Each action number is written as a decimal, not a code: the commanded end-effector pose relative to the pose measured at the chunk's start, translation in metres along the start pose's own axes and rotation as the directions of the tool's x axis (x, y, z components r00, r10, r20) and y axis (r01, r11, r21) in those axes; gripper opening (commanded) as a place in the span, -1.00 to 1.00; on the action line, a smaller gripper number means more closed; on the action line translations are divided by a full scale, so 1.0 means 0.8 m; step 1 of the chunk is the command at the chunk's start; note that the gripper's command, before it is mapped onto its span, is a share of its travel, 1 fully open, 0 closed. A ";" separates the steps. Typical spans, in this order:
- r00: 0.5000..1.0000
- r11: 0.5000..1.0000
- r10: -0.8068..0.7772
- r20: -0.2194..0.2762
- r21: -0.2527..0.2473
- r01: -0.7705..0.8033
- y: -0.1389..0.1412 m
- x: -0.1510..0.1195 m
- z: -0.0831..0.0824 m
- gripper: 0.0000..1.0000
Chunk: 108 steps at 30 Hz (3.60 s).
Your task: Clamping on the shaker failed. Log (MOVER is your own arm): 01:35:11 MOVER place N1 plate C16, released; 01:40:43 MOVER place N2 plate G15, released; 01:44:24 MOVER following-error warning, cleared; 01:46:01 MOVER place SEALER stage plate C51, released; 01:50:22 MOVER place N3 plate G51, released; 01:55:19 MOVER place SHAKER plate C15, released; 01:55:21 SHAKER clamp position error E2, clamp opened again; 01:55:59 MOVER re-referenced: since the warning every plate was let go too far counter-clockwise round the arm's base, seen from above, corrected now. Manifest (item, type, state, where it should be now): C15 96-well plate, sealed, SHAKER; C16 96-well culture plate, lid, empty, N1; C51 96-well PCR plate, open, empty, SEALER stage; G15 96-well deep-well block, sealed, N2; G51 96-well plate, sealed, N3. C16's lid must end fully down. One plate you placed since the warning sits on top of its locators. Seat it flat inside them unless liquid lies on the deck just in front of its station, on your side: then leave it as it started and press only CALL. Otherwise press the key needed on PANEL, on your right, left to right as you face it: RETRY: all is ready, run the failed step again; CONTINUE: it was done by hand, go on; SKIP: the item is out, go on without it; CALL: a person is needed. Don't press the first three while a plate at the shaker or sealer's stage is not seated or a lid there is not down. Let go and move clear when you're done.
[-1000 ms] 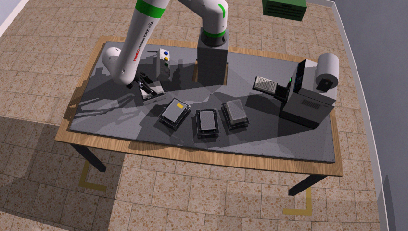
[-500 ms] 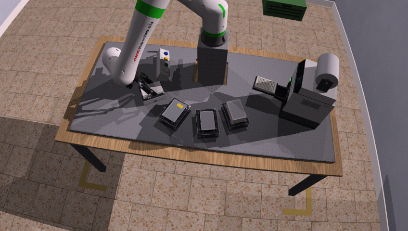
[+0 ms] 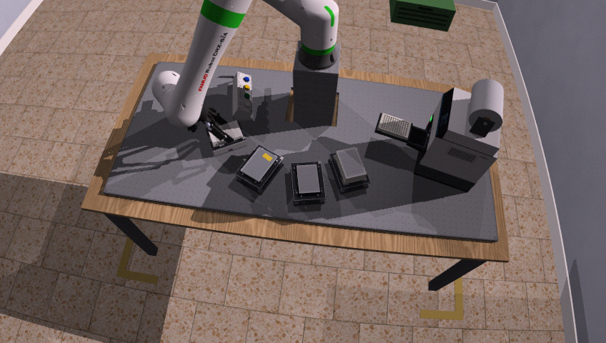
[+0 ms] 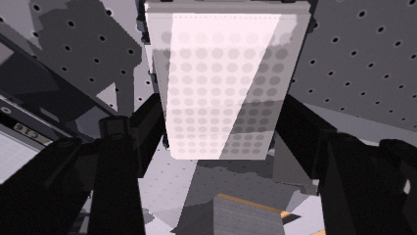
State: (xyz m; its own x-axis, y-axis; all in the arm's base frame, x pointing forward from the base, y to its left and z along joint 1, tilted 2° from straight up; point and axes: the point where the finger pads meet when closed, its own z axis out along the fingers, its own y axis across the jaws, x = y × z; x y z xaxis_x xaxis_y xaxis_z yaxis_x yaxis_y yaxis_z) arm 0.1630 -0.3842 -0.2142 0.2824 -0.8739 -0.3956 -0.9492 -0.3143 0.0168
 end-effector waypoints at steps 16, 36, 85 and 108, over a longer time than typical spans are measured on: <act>1.000 1.000 0.000 -0.002 0.000 0.000 0.000 0.002 0.001 -0.80; 1.000 1.000 0.000 -0.002 0.000 0.000 0.000 0.002 0.001 -0.80; 1.000 1.000 0.000 -0.002 0.000 0.000 0.000 0.001 0.001 1.00; 1.000 1.000 0.000 -0.002 0.000 0.000 0.000 -0.009 -0.021 1.00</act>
State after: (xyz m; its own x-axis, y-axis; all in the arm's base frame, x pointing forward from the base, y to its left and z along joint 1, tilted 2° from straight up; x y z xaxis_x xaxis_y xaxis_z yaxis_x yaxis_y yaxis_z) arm 0.1630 -0.3835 -0.2012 0.2824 -0.8739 -0.3956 -0.9492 -0.3143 0.0168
